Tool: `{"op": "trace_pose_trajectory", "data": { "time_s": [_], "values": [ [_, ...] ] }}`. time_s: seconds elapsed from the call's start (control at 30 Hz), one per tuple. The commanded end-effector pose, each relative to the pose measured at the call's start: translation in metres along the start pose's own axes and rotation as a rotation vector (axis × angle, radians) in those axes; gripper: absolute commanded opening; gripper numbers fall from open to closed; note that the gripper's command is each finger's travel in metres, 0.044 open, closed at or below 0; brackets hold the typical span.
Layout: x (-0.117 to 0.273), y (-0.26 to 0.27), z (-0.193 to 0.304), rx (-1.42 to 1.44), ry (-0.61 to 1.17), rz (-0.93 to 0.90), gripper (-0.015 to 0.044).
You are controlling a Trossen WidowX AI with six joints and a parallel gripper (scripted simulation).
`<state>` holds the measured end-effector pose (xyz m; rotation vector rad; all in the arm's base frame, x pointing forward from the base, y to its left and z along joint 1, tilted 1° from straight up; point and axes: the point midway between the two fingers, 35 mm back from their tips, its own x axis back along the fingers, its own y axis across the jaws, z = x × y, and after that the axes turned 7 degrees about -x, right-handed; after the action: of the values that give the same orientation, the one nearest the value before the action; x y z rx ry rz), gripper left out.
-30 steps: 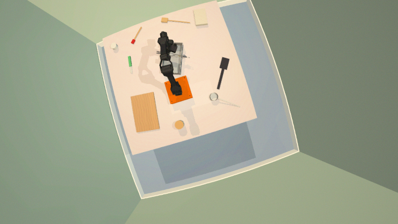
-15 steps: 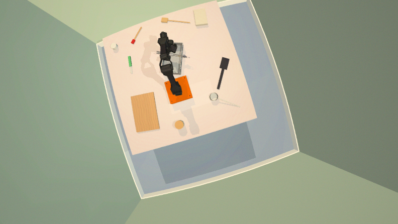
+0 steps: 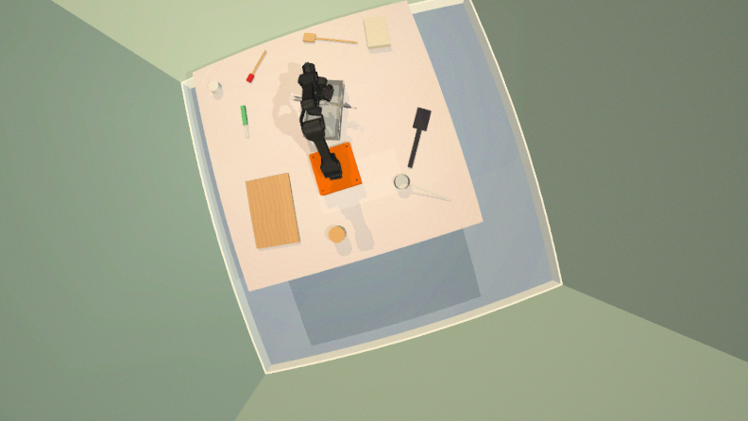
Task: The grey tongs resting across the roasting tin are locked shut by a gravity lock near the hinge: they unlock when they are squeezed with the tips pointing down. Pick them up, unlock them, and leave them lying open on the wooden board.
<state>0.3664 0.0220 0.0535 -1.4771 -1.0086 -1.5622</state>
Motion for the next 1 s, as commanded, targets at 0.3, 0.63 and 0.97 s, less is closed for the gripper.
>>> {"op": "trace_pose_trajectory", "data": {
  "time_s": [0.3, 0.63, 0.97],
  "values": [
    [-0.025, -0.003, -0.001, -0.005, -0.004, 0.01, 0.044],
    [-0.035, -0.004, -0.002, -0.005, -0.004, 0.01, 0.044],
    [-0.031, -0.002, -0.001, 0.0, -0.002, 0.004, 0.0204]
  ]
}}
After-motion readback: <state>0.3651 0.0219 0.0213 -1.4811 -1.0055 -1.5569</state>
